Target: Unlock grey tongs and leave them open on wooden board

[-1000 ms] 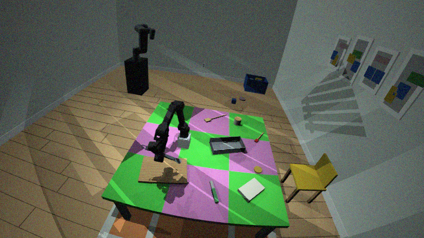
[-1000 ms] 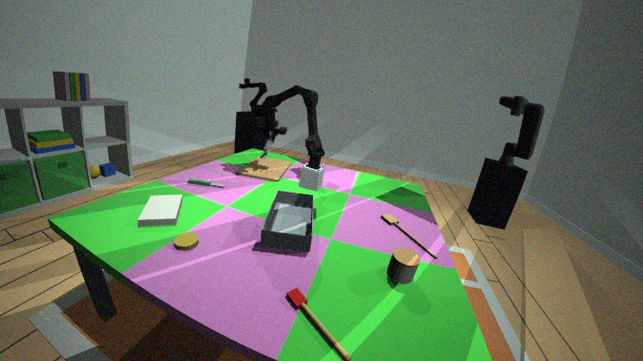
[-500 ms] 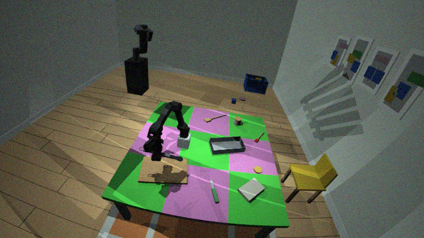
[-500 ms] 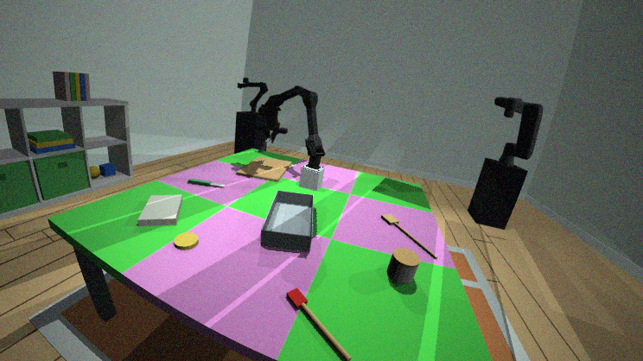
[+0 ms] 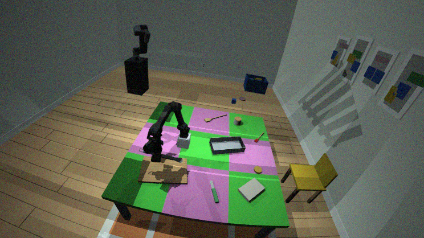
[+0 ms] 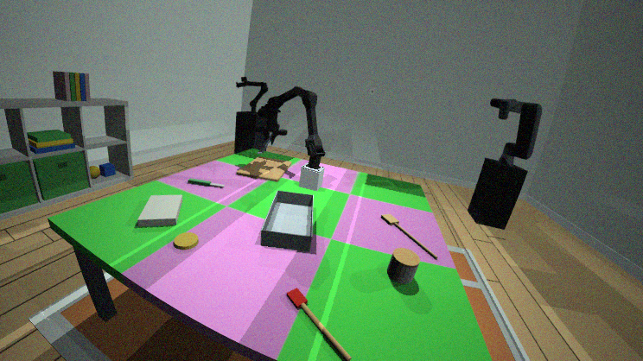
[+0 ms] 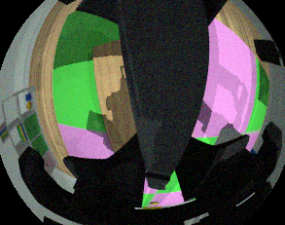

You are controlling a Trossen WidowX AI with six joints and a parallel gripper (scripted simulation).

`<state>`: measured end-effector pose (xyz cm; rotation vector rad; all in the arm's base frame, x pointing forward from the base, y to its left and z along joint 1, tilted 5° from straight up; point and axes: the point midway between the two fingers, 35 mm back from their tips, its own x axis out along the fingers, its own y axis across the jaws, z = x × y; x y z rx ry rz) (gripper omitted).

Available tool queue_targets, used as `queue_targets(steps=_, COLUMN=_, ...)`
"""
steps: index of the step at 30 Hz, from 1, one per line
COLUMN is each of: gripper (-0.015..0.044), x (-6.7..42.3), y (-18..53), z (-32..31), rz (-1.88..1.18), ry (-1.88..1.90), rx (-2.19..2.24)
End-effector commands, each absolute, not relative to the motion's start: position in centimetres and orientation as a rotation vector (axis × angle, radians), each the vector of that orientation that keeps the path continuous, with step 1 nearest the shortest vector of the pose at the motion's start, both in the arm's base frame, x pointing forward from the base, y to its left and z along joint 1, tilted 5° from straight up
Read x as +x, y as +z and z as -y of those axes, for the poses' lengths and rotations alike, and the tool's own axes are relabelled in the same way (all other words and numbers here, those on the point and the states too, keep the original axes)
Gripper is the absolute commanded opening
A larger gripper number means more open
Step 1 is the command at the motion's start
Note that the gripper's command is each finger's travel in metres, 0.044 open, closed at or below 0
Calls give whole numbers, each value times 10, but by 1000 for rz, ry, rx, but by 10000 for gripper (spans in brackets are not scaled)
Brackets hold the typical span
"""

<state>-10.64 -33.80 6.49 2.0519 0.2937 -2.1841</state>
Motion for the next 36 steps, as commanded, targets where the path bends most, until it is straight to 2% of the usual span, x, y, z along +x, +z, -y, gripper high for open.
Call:
queue_targets(steps=1, gripper=-150, x=-107, y=57, z=339, rz=-296, ry=-2176, rx=2054)
queue_targets(steps=36, gripper=-150, x=-111, y=-1, z=338, rz=-296, ry=-2177, rx=2054)
